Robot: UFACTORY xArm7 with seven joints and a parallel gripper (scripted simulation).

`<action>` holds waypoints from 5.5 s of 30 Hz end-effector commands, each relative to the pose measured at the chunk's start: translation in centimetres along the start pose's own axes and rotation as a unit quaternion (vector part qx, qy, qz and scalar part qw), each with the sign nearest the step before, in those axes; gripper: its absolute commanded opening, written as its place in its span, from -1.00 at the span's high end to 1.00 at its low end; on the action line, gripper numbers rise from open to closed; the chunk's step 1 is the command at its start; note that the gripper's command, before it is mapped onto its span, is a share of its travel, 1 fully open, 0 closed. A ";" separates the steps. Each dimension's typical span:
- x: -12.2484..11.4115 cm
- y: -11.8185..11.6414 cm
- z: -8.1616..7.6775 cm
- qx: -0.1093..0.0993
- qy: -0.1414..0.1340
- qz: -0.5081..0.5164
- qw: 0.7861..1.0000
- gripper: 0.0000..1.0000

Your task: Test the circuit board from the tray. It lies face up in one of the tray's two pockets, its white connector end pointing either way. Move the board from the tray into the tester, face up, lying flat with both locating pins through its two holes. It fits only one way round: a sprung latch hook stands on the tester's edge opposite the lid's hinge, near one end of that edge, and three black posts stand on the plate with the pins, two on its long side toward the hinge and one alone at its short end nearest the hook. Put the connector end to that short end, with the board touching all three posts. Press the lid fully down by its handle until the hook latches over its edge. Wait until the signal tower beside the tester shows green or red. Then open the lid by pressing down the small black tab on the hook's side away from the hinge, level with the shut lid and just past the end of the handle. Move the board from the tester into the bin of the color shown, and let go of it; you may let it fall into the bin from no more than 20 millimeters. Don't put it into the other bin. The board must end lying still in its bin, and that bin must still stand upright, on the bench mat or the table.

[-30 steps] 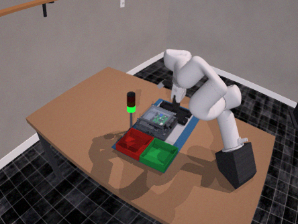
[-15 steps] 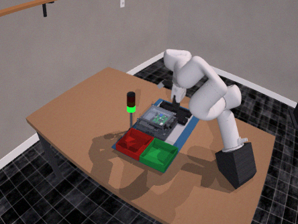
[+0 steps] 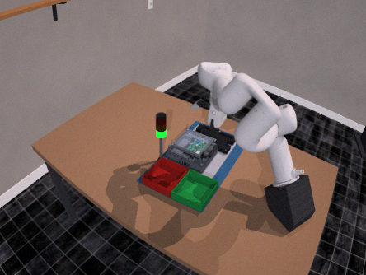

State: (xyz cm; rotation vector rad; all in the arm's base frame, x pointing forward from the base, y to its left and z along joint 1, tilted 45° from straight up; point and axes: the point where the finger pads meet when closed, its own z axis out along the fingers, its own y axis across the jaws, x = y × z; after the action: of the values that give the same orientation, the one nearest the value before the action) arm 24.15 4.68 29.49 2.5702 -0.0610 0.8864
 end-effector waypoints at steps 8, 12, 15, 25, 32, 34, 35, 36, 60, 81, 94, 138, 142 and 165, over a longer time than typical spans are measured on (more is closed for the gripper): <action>0.1 -3.5 -0.1 0.000 0.001 0.000 1.000 1.00; 0.1 -4.3 -0.1 0.000 0.001 0.000 1.000 1.00; 0.1 -4.5 -0.1 0.000 0.001 0.000 1.000 1.00; 0.1 -4.5 0.8 0.000 0.001 0.000 1.000 1.00; 0.1 -4.5 3.9 0.000 0.001 0.000 1.000 1.00; 0.1 -4.5 4.8 0.000 0.001 0.000 1.000 1.00; 0.1 -4.5 5.2 0.000 0.001 0.000 1.000 1.00; 0.1 -4.5 5.2 0.000 0.001 0.000 1.000 1.00; 0.1 -4.5 7.3 0.000 0.001 0.000 1.000 1.00; 0.2 -4.5 9.5 0.000 0.001 0.000 1.000 1.00; 0.2 -4.5 9.6 0.000 0.001 0.000 1.000 1.00; 0.2 -4.5 10.0 0.000 0.001 0.000 1.000 1.00; 0.2 -4.5 10.1 0.000 0.001 0.000 1.000 1.00; 0.2 -4.5 3.9 0.000 0.001 0.000 1.000 1.00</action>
State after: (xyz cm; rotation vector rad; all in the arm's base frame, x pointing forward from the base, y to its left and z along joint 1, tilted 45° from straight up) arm 27.75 6.95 24.64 2.5679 -0.0610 0.8894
